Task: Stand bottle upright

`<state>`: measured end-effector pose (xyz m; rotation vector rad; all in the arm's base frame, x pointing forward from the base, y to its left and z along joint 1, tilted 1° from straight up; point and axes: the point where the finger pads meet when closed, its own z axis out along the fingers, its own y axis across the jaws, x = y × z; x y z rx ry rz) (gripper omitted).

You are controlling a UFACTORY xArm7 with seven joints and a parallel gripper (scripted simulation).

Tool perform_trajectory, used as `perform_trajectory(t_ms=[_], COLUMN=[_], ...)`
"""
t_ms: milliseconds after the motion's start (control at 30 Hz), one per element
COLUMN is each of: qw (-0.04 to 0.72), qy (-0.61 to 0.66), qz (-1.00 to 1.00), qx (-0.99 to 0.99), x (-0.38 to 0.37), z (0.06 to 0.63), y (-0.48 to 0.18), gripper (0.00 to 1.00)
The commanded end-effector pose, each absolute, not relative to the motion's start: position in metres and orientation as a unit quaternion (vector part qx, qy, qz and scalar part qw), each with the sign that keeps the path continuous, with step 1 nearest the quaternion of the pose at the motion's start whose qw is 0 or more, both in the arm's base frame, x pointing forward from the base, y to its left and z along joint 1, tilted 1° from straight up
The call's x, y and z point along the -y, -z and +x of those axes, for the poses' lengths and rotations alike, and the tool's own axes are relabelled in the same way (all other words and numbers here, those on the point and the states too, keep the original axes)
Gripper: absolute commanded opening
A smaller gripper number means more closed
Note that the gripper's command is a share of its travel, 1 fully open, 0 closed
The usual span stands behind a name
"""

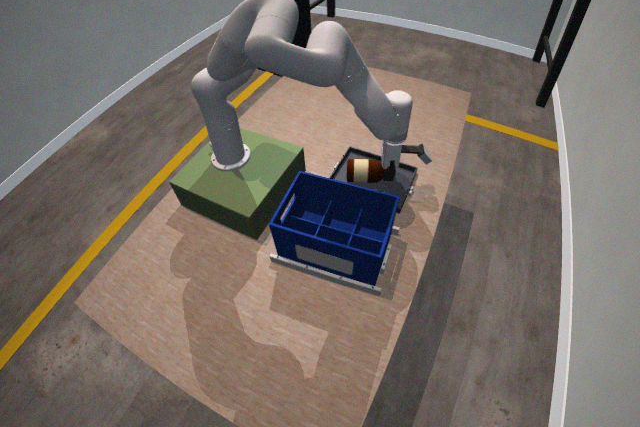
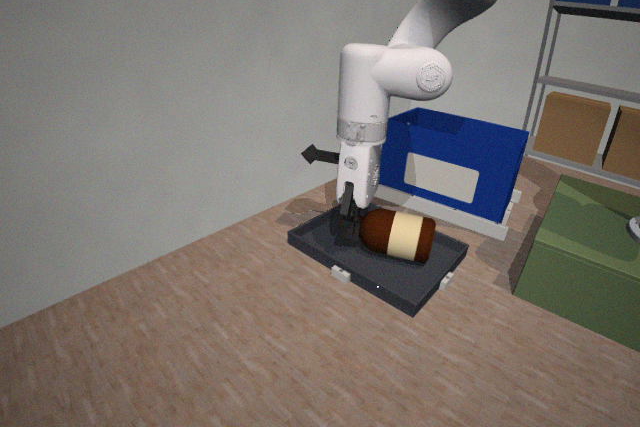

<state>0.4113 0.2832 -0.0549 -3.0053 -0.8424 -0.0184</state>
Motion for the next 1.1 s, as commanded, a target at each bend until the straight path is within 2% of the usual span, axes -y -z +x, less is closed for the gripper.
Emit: perform_trajectory(t_ms=[0, 1067], qw=[0.011, 0.011], qy=[0.008, 0.008], qz=[-0.963, -0.963], qx=[0.27, 0.27], x=[-0.284, -0.284], z=[0.412, 0.412], y=[0.053, 0.042], gripper=[0.0, 0.0])
